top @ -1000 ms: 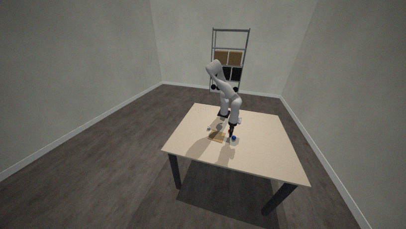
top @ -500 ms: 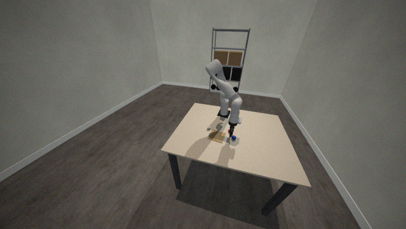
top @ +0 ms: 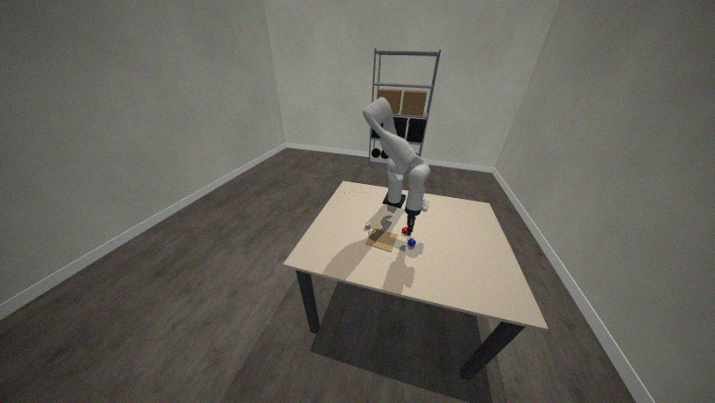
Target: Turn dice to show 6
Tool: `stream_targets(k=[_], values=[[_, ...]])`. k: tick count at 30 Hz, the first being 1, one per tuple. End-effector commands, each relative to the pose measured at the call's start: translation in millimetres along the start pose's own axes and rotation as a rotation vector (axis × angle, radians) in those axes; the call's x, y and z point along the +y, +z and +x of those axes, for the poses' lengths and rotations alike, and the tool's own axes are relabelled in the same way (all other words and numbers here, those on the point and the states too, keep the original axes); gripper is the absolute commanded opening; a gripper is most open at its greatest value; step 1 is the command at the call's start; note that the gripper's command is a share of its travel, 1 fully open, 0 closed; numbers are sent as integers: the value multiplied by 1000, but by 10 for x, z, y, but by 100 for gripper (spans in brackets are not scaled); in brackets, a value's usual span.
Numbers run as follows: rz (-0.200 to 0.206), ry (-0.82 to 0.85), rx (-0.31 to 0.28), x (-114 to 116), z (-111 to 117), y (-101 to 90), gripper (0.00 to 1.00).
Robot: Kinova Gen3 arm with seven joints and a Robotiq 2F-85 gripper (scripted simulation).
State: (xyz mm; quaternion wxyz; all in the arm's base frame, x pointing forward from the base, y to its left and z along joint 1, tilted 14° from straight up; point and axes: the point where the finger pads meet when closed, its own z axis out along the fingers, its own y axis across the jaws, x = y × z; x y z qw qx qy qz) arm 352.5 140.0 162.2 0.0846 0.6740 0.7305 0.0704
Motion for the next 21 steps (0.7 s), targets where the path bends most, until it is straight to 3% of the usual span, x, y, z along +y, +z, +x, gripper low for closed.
stream_targets(k=[1, 3, 13, 21], values=[[-17, 14, -14, 66, -80, -171, 100], [-17, 14, -14, 66, -80, -171, 100], [-17, 14, -14, 60, -75, -525, 100], [-17, 14, -14, 59, -74, -604, 100]])
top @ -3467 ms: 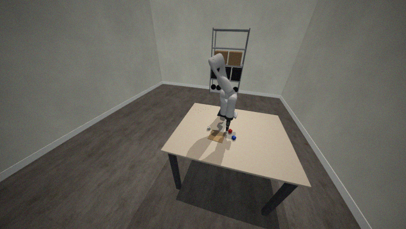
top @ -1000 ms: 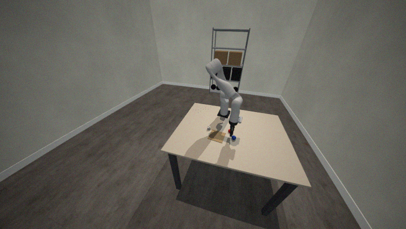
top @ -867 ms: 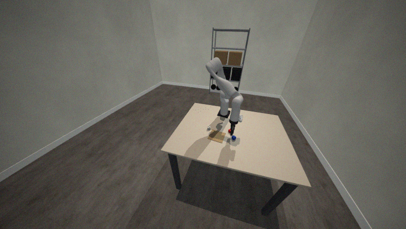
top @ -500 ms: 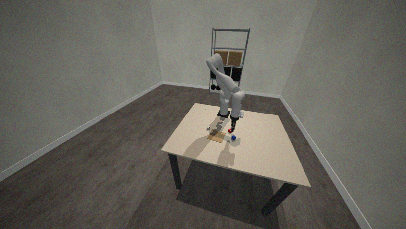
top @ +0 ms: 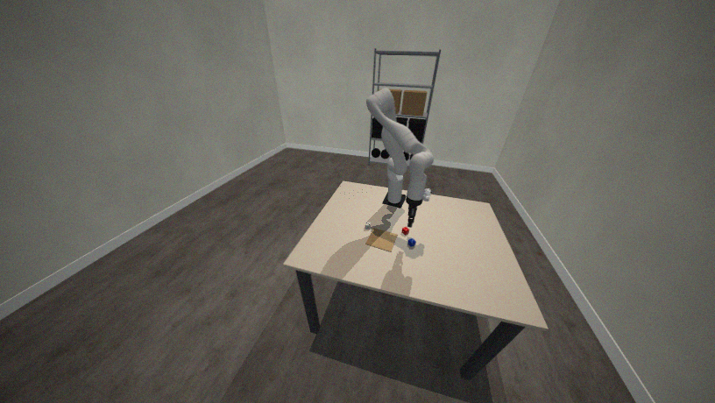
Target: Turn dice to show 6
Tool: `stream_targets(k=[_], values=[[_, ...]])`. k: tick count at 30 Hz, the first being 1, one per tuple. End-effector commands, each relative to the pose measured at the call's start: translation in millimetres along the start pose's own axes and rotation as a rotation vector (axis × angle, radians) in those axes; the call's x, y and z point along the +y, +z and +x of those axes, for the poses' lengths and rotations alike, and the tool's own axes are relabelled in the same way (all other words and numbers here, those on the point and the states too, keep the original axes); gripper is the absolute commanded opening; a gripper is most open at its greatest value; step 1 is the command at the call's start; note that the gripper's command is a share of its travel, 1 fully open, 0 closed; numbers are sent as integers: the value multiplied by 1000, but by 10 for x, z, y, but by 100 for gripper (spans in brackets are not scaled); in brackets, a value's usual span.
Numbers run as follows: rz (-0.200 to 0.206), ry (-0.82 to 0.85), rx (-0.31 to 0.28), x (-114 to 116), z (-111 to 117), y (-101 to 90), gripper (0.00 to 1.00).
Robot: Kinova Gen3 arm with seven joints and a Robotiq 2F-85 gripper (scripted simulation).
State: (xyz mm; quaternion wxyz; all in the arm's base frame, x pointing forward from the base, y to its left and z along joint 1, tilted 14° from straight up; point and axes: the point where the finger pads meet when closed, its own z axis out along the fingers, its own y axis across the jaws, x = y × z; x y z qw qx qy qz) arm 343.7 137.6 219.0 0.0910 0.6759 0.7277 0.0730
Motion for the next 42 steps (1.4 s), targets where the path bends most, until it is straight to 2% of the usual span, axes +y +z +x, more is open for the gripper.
stream_targets(k=[1, 18, 23, 30, 34, 36, 42], values=[[-4, 8, -8, 24, -41, -35, 100], [5, 40, -11, 5, -114, -25, 100], [36, 169, -19, -75, -391, 15, 100], [80, 467, -24, -255, -922, 66, 100], [85, 527, -24, -289, -1018, 71, 100], [89, 653, -22, -355, -1208, 77, 100], [79, 881, -15, -460, -1532, 77, 100]])
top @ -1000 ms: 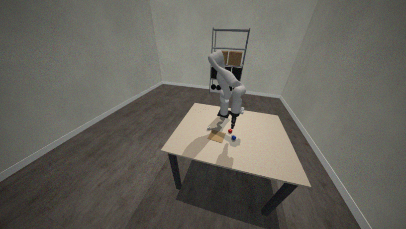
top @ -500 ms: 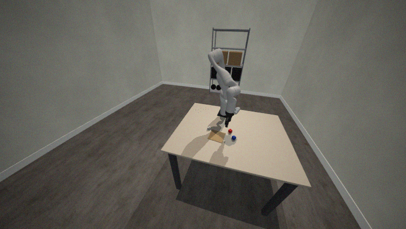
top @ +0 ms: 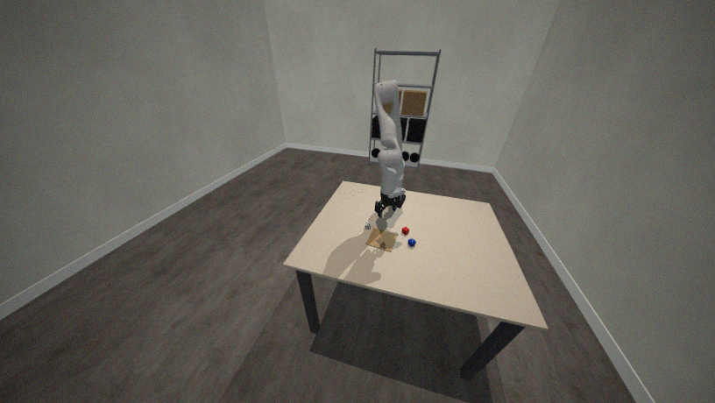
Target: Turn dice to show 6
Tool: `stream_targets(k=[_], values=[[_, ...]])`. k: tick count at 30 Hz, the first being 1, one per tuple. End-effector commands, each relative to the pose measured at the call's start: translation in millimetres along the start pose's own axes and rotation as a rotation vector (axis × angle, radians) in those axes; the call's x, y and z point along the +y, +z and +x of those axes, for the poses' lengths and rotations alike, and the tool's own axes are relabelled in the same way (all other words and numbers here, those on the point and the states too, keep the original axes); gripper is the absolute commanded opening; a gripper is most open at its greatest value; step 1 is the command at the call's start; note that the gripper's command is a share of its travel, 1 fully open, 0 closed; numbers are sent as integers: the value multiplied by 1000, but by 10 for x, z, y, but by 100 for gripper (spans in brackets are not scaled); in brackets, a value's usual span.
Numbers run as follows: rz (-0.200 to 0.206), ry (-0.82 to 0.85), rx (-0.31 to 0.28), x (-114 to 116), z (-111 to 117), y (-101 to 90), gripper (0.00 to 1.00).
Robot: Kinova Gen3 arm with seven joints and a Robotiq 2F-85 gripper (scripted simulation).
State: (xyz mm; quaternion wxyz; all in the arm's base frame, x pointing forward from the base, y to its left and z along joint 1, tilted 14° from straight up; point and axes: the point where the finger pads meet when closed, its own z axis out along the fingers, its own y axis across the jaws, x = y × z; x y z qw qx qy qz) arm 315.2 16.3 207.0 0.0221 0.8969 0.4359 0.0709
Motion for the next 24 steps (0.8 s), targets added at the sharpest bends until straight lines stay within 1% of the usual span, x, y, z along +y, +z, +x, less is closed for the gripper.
stream_targets(k=[1, 6, 9, 13, 16, 19, 24], values=[[-25, 163, -10, 203, -331, -6, 100], [-39, 307, 7, 297, -521, -20, 100], [-42, 330, 10, 312, -551, -23, 100], [-68, 497, 34, 424, -776, -50, 100], [-83, 571, 45, 475, -878, -66, 100], [-90, 603, 50, 497, -924, -73, 100], [-91, 608, 50, 501, -932, -74, 100]])
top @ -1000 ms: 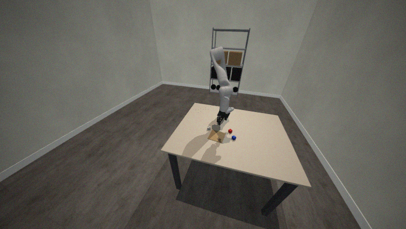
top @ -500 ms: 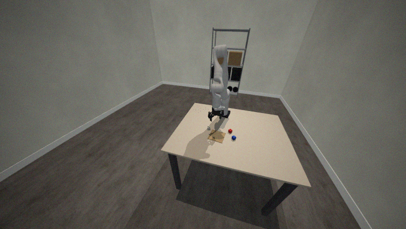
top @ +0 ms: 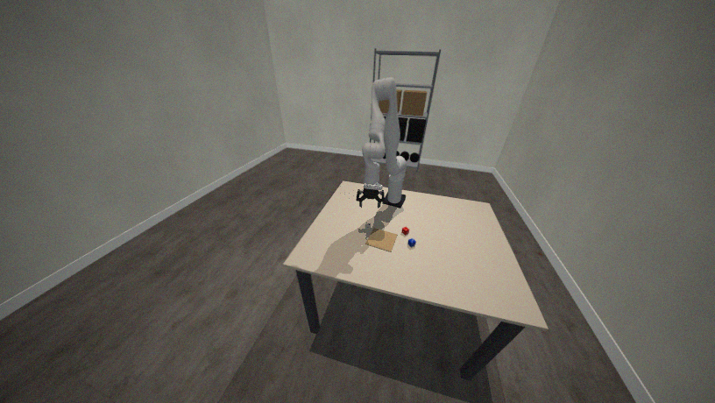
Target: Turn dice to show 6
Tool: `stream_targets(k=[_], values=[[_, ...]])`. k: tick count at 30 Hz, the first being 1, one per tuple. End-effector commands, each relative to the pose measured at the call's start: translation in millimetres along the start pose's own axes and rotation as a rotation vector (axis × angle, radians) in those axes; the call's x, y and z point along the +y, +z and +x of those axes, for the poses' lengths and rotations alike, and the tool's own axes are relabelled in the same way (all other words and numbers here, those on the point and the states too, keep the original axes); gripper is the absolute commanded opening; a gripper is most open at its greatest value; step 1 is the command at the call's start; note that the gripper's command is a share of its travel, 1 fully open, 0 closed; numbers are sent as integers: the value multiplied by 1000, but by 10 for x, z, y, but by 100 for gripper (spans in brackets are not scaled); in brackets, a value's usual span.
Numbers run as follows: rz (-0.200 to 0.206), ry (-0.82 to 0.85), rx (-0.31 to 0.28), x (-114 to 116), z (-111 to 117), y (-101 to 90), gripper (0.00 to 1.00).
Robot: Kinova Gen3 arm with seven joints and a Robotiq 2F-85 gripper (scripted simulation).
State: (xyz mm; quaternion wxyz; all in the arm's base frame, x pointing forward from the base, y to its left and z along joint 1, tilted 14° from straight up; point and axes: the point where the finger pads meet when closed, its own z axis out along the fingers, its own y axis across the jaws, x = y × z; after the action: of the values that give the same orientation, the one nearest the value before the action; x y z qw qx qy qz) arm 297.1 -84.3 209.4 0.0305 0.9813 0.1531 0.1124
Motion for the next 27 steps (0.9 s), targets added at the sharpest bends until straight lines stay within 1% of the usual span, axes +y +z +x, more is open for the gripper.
stream_targets(k=[1, 27], values=[[0, 18, 7, 33, -20, -1, 100], [-1, 6, 2, 34, -21, -6, 100]])
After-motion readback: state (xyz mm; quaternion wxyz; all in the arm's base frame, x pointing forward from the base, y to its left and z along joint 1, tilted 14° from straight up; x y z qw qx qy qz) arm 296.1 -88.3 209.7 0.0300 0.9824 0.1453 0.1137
